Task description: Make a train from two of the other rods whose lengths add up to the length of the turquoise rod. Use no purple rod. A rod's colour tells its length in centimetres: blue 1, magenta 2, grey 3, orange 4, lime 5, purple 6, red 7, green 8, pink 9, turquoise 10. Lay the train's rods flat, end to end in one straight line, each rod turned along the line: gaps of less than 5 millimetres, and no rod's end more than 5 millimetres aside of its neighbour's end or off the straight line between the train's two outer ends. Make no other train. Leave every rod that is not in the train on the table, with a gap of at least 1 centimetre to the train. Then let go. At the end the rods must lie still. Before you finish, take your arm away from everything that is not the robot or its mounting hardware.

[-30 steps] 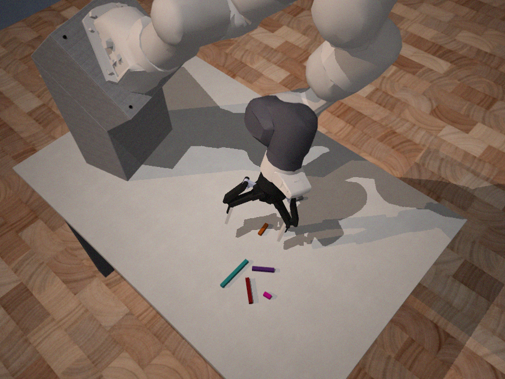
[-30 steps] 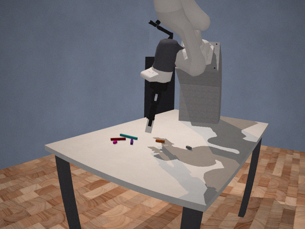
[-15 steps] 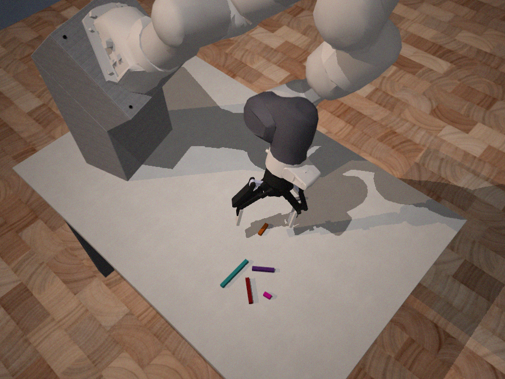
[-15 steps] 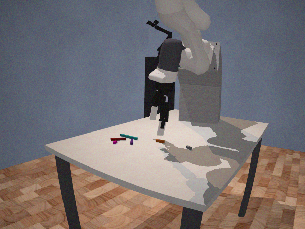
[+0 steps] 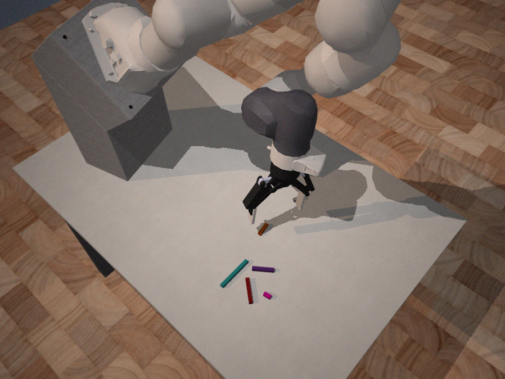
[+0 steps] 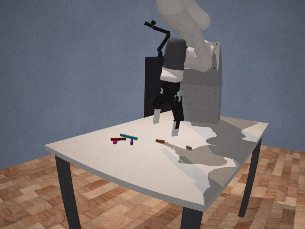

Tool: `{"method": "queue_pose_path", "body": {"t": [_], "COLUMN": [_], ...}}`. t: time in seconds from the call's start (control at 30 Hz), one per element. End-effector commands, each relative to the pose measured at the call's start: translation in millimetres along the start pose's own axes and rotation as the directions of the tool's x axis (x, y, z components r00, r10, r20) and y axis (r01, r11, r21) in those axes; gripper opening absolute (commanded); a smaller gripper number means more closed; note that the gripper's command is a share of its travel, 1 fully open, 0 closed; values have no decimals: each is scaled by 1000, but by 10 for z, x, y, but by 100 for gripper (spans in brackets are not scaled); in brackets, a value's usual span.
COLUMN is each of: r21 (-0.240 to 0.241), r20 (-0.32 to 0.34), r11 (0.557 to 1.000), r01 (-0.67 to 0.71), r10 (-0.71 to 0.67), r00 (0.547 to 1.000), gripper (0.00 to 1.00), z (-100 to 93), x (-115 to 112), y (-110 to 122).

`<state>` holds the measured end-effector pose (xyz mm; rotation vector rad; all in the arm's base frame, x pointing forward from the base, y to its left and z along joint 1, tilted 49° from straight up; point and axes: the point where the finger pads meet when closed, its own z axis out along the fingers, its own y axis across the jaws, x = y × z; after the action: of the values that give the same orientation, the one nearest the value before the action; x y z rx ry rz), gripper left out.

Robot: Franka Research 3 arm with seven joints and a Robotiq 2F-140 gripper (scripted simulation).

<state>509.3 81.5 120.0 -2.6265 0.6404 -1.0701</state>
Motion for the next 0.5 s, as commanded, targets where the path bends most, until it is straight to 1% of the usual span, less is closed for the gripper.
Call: {"method": "queue_pose_path", "body": {"t": [0.0, 0.17, 0.37, 0.47], "r21": [37, 80, 134, 144], "r20": [-10, -16, -33, -38], "r11": [986, 961, 913, 902], "r01": [162, 266, 385, 407], "r10": [-162, -266, -384, -406], "r00": [987, 964, 923, 913], "gripper": [100, 100, 100, 100], "z": [-25, -61, -116, -128], "x": [-51, -141, -265, -290], "y": [-136, -295, -488, -524]}}
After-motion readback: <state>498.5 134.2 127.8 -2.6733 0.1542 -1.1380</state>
